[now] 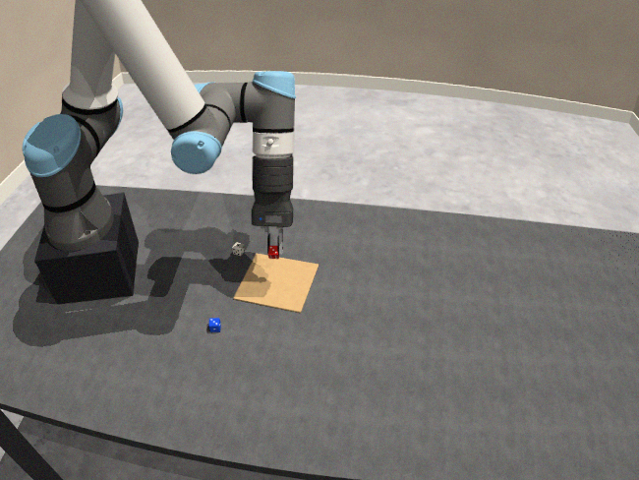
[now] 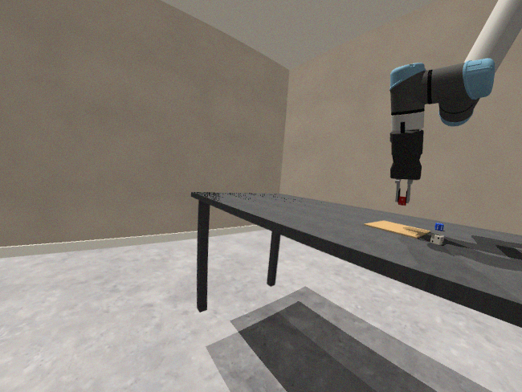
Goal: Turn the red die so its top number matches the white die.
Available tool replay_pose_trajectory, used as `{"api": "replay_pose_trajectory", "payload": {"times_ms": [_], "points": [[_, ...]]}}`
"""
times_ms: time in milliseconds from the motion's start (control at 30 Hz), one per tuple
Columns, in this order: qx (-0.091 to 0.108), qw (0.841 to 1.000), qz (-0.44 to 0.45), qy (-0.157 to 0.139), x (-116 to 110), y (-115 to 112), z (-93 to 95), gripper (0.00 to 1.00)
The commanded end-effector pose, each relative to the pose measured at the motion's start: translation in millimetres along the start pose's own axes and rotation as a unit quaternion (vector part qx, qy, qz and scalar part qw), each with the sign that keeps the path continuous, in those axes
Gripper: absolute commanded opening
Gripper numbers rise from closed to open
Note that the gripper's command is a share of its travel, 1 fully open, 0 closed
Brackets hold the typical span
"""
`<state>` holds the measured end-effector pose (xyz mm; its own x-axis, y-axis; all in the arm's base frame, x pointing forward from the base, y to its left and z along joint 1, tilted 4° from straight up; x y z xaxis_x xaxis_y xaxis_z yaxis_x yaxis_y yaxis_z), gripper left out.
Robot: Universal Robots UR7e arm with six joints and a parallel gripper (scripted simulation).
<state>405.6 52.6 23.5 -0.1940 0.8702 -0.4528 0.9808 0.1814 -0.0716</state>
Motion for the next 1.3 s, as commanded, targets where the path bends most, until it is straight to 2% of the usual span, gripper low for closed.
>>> {"api": "replay_pose_trajectory", "payload": {"times_ms": [0, 167, 400, 533, 600, 967, 1067, 1267], "points": [[-0.008, 0.999, 0.000, 0.039, -7.3, -1.1, 0.0, 0.40], [-0.016, 0.998, 0.000, 0.063, -11.8, -1.5, -0.8, 0.40], [-0.018, 0.997, -0.001, 0.070, -13.0, -1.6, -0.9, 0.40], [-0.018, 0.996, -0.002, 0.088, -15.7, -2.4, 0.7, 0.40], [-0.018, 0.996, -0.002, 0.088, -15.7, -2.4, 0.7, 0.40], [-0.036, 0.982, -0.002, 0.183, -31.8, -5.1, 5.0, 0.40], [-0.039, 0.980, -0.001, 0.193, -33.9, -5.2, 5.0, 0.40], [-0.040, 0.980, -0.001, 0.196, -34.3, -5.3, 5.0, 0.40]]}}
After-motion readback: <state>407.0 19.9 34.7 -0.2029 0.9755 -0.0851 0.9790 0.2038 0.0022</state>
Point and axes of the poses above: the point where the finger pads meet when closed, its own z axis out along the fingers, its own y axis across the jaws, x = y × z, the point moved 7 cm from there along -z, back along the fingers, and after that the axes turned 10 degrees about -z, right-handed, at the moved point
